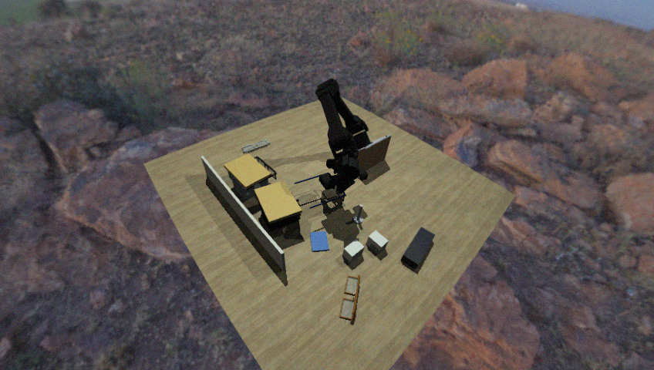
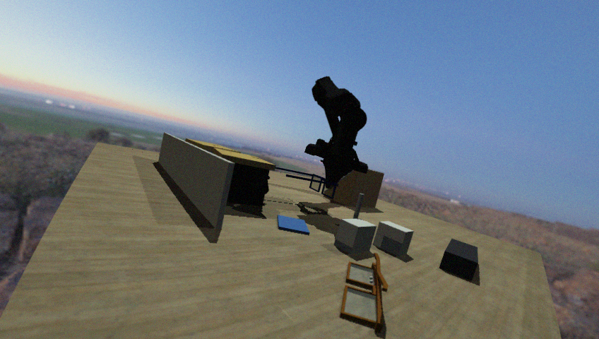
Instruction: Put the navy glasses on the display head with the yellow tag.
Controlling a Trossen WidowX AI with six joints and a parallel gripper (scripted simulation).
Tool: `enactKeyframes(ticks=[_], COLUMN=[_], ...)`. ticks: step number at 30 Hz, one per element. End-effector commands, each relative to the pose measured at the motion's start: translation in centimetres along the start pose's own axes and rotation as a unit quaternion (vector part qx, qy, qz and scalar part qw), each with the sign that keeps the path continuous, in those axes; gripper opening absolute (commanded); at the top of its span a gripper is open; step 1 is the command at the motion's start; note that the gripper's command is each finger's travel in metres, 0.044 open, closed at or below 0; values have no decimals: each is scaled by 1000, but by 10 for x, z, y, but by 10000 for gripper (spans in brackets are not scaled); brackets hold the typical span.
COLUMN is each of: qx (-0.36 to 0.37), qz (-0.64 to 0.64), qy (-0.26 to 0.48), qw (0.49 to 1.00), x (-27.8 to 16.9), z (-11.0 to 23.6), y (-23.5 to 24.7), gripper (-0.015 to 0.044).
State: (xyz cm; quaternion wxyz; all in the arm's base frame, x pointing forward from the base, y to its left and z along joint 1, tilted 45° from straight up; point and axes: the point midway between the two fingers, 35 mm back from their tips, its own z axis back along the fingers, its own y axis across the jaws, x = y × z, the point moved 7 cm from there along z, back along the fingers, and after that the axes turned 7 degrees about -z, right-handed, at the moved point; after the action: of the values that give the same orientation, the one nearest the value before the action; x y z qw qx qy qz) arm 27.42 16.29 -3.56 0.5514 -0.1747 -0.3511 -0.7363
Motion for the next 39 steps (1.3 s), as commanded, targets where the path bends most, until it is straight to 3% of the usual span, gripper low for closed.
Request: enactKeyframes(ticks=[1, 39], qx=[1, 3], qz=[1, 0], qy=[0, -1], qw=[1000, 1000], x=[0, -6], z=[-1, -6], y=[6, 59], gripper=[0, 0])
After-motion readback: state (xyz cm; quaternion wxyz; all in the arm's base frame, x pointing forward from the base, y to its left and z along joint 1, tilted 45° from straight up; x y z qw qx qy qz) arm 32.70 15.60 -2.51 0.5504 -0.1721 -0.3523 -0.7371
